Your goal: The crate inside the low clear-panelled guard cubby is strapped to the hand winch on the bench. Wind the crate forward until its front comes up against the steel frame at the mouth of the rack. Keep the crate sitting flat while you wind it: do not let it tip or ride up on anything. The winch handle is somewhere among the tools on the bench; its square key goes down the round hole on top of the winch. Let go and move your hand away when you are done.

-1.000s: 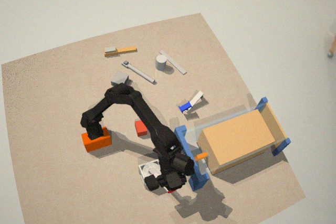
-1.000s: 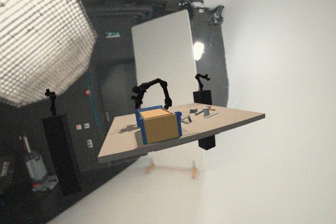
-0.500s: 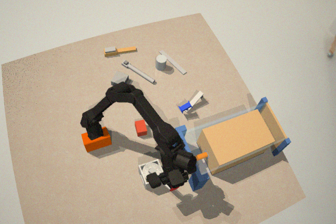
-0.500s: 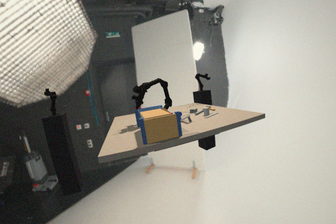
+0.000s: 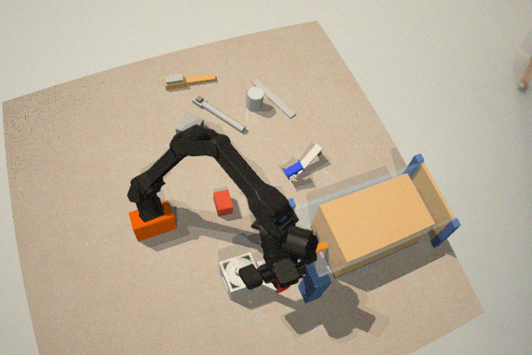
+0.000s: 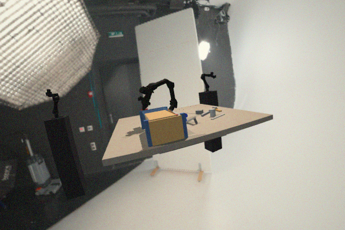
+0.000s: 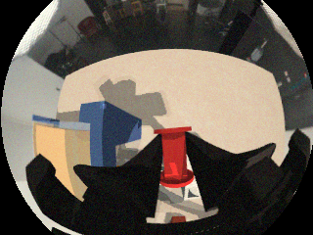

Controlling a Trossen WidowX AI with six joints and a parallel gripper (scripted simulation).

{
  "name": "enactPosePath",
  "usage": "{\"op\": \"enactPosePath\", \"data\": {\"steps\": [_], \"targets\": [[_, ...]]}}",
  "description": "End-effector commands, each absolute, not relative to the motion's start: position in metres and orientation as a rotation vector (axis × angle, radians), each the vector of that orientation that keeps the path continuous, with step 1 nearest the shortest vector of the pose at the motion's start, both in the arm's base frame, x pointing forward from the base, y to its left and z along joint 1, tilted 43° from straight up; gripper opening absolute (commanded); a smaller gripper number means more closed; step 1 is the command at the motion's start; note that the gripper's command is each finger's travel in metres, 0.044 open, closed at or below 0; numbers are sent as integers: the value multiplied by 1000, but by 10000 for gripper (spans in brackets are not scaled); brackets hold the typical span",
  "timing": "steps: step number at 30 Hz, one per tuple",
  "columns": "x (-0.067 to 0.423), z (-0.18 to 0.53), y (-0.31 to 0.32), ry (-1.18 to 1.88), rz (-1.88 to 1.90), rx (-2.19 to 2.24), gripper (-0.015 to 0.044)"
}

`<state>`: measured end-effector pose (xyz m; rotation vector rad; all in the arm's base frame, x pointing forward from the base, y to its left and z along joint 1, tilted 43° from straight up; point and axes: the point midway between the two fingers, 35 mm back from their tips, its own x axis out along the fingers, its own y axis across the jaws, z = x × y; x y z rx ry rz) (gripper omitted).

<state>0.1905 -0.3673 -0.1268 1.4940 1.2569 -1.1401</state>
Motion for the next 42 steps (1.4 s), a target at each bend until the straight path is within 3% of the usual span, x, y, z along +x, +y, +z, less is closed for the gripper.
{"op": "enactPosePath", "data": {"steps": [1,42], "targets": [[204,-128,-348,1290,-1091,1531,0],[226,-103,-322,1292,-1088,1534,0]]}}
